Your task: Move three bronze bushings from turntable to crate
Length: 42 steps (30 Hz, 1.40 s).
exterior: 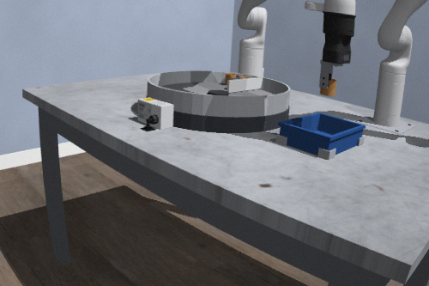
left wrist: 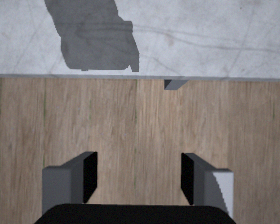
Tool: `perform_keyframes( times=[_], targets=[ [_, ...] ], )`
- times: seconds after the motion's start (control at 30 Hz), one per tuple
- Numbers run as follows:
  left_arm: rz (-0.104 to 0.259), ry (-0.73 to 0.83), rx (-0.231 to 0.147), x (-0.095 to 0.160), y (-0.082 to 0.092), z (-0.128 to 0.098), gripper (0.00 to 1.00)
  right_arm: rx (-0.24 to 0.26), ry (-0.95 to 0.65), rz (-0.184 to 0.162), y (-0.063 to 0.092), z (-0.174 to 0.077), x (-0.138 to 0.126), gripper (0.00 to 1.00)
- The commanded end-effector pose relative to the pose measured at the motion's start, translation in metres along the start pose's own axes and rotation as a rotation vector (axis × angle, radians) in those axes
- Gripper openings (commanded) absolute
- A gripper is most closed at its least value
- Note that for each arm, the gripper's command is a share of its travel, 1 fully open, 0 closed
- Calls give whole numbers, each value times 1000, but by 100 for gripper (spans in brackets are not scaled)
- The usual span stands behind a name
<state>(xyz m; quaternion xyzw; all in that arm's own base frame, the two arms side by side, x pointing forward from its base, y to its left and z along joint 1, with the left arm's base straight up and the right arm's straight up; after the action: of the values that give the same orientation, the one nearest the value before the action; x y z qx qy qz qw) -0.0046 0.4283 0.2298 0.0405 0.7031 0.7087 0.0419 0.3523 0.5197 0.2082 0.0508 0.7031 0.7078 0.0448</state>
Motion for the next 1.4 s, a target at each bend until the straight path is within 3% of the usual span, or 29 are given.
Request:
perform_keyframes(
  times=[0.0,0.23,0.6,1.37],
  targets=[
    [2,-4,8,3,1,-4,100,-3,1,-9,3,-1,-4,0],
    [2,-4,8,3,1,-4,100,-2,1,-9,-7,-1,-4,0],
    [2,-4,8,3,1,-4,100,3,1,-5,-65,0,-4,0],
    [2,-4,8,3,1,-4,100,-3,0,-9,-65,1,-5,0]
  ],
)
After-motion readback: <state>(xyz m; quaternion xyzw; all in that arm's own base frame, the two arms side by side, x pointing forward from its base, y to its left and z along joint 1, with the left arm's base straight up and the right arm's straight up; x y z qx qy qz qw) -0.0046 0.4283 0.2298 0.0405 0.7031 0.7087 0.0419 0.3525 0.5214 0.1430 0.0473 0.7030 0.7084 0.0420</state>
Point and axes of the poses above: on each arm, the point where the finger pads meet when closed, its own y axis back along the fingers, its own x axis across the jaws, z = x × y, the point moved 5 cm from there along y, back along the fingers, and after that the axes turned 8 degrees about -y, right-handed, at the moved point
